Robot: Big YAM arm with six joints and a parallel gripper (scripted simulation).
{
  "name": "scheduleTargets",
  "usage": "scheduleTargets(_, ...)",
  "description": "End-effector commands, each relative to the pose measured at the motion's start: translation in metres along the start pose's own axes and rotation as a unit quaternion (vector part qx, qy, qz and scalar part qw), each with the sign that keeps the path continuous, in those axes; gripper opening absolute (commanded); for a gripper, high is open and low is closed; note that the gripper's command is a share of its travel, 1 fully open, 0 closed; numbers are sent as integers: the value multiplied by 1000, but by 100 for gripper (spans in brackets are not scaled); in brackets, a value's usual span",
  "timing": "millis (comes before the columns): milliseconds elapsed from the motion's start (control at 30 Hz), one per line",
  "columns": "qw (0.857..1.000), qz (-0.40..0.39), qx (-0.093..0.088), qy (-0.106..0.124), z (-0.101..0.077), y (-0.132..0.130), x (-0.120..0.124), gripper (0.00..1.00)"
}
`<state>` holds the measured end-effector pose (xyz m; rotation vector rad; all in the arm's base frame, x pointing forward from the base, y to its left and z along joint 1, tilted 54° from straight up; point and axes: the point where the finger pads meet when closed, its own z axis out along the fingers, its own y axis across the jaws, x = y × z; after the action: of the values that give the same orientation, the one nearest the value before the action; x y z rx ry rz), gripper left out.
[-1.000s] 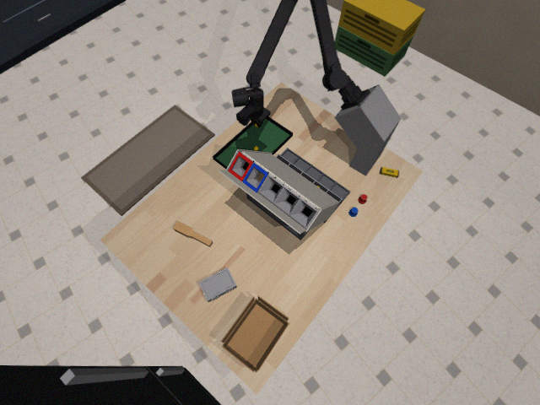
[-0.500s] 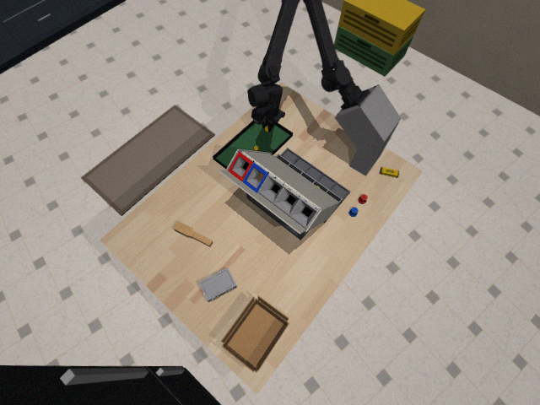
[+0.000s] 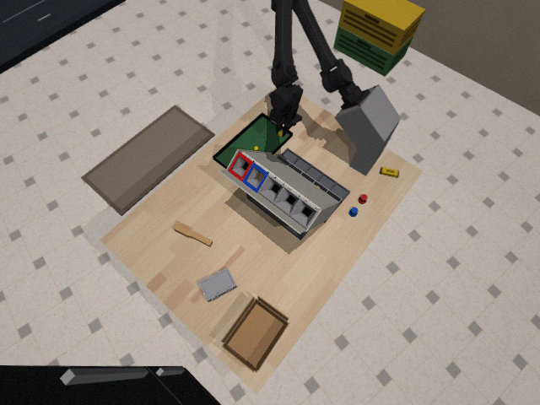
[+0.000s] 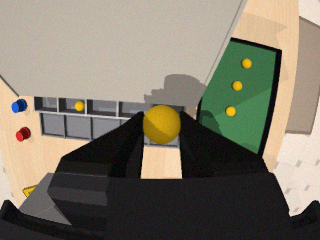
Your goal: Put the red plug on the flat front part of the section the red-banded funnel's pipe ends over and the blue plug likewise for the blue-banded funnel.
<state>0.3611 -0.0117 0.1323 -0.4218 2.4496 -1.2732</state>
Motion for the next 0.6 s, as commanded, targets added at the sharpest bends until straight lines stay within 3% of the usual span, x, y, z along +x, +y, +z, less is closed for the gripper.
scheduleTargets(0,999,42,2,-22,-16,3,-31,0)
scheduleTargets(567,997,51,3,-54,-42,37,-60,0)
